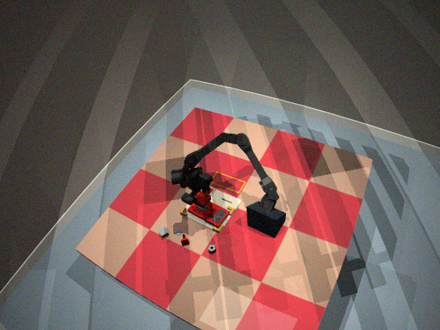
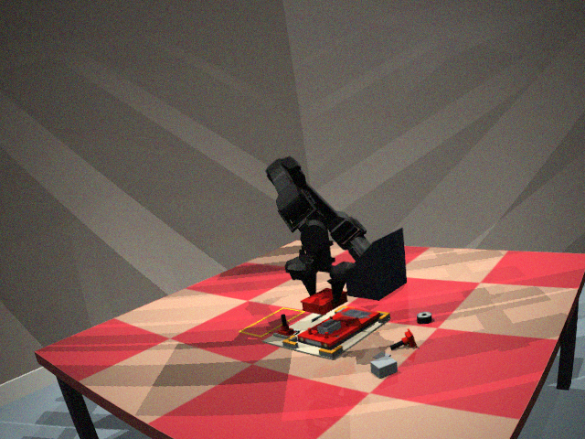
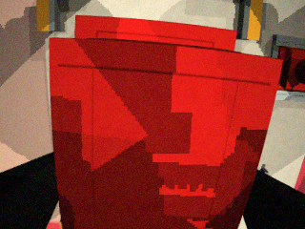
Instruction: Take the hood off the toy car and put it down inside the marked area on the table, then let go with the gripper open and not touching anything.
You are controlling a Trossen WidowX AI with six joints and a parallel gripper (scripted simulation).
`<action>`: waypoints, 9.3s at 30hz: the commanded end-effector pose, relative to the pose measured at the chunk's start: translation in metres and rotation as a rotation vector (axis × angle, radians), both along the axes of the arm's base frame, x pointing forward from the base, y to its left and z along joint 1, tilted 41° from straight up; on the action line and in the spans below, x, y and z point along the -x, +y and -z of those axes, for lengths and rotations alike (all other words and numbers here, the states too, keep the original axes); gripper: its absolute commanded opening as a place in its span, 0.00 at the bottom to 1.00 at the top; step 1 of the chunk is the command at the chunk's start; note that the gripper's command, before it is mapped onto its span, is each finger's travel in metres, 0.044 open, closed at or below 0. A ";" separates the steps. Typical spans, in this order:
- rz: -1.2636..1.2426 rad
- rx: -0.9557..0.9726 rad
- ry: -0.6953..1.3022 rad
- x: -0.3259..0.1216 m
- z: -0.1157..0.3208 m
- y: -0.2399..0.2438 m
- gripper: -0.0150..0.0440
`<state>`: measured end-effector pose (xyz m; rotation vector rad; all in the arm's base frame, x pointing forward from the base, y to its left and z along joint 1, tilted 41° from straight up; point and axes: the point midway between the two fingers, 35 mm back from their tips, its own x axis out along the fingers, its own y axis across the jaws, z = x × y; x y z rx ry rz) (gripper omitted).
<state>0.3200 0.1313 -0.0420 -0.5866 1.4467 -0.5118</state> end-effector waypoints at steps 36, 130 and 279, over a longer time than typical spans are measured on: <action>0.000 -0.009 -0.004 -0.011 -0.111 -0.116 0.25; 0.005 0.007 -0.006 0.000 -0.113 -0.194 0.25; 0.007 0.012 -0.012 0.004 -0.130 -0.179 1.00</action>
